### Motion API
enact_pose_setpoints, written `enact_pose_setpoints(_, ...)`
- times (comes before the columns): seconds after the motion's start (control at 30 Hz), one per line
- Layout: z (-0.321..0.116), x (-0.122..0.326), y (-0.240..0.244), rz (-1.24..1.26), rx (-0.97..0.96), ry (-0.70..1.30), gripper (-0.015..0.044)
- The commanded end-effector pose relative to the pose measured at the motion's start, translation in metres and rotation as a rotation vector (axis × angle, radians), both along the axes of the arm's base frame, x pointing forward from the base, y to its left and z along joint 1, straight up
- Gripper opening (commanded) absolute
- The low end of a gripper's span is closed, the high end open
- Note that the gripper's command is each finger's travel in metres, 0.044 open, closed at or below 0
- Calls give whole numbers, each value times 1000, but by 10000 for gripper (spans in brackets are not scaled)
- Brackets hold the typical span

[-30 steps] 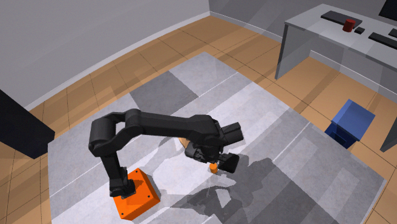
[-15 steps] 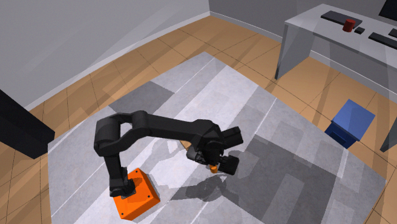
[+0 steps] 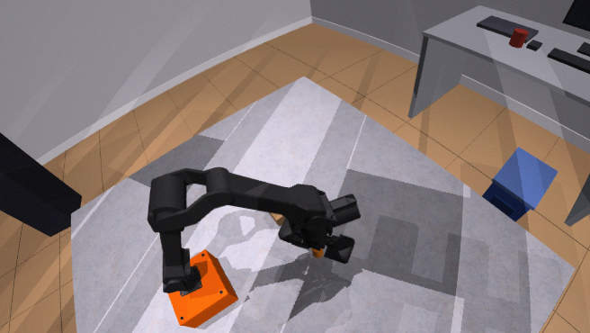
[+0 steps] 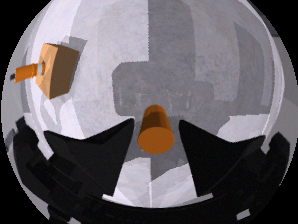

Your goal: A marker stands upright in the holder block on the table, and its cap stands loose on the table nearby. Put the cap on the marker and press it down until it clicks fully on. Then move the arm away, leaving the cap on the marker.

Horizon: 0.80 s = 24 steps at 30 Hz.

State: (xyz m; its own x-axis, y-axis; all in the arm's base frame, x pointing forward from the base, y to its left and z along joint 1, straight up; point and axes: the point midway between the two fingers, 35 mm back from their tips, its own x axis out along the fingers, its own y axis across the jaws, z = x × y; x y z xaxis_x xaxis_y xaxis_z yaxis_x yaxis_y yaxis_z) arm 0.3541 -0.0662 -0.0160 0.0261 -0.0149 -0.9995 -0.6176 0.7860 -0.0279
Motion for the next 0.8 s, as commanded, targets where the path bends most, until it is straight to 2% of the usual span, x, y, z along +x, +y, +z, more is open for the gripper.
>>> enact_pose_setpoints(0.0, -6, -1, 1, -3, 6, 2, 250)
enact_pose_setpoints(0.03, -6, -1, 1, -3, 6, 2, 250)
enact_pose_setpoints(0.17, -6, -1, 1, -3, 6, 3, 145)
enact_pose_setpoints(0.47, -6, -1, 1, -3, 6, 2, 85)
enact_pose_setpoints(0.57, -1, 0, 1, -3, 6, 2, 6)
enact_pose_setpoints(0.77, 22, 0, 1, -3, 5, 2, 0)
